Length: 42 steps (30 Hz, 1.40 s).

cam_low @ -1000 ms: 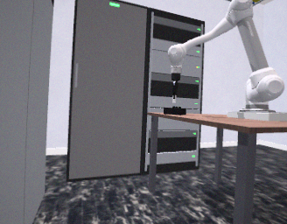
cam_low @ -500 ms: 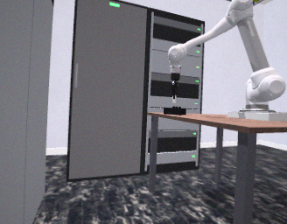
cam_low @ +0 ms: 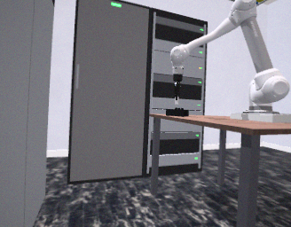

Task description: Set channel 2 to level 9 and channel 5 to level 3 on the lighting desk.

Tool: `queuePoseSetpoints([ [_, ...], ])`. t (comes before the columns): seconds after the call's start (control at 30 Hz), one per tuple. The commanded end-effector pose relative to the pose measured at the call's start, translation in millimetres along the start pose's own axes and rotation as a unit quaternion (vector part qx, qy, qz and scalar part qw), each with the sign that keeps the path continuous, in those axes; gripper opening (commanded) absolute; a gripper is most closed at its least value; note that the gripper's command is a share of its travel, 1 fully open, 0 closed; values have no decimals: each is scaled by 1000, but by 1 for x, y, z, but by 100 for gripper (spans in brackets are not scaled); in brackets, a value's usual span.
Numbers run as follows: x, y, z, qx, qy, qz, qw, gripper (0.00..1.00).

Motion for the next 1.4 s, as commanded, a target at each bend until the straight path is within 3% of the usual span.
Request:
queuePoseSetpoints([
  [0.0,0,0,0,0,0,0,1000,10],
  [1.37,0,20,0,0,0,0,1000,10],
])
Point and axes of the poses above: the point where the finger pads meet when closed, its own y axis out along the fingers, its own x axis across the jaws, z = x × y, the point moved 2 cm from there along -y, back along the fingers, and after that the axes turned 6 degrees about -y, right-handed, at the moved point
